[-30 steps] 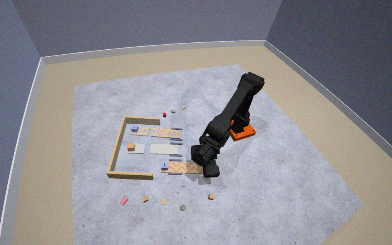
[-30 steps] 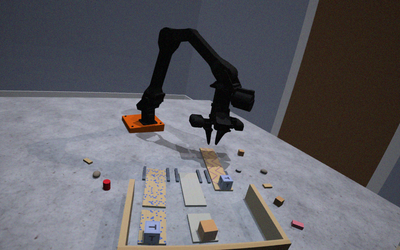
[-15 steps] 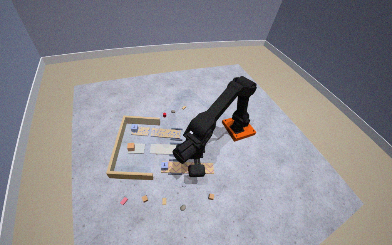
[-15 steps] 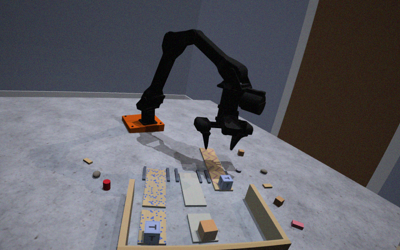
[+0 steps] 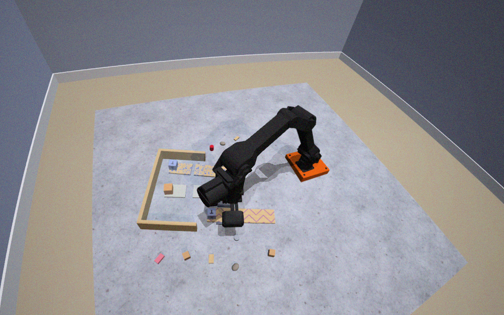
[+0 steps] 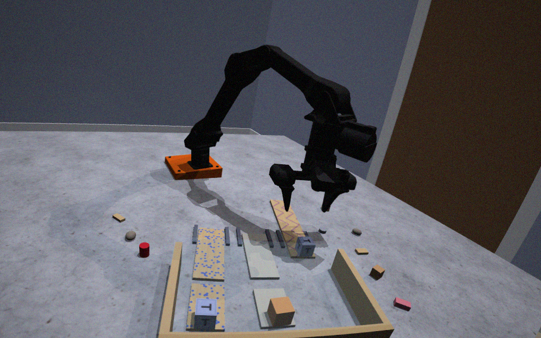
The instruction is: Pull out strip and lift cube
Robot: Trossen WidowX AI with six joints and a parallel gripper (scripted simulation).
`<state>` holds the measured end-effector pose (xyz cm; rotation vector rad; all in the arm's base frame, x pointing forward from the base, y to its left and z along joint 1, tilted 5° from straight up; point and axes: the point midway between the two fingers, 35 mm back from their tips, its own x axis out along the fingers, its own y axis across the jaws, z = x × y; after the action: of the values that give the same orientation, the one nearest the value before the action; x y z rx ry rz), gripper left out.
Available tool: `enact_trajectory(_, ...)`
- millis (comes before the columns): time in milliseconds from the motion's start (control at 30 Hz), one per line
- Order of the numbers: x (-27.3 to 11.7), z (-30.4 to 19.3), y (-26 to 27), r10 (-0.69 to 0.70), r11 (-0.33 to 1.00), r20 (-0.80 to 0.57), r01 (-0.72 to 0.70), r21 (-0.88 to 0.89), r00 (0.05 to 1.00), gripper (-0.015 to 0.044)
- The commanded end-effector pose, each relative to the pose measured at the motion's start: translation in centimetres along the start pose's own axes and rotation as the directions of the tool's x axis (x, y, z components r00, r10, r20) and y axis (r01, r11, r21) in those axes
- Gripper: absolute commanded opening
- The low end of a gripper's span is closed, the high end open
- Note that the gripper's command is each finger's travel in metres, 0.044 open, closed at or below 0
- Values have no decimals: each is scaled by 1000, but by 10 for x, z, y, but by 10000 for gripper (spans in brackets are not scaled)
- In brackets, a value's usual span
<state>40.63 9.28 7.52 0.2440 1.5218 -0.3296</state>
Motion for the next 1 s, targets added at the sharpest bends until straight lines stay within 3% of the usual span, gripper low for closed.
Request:
enact_trajectory(0,2,15,-2,-10,1000,-3,10,-4,1000,440)
enact_trajectory(433,5,62,-10,-11,1000,1,11,-4,1000,440)
enact_trajectory(667,14,63,-10,-11,1000,2,11,-4,1000,256)
enact_trajectory(967,28,63,-10,-11,1000,2,11,-4,1000,250)
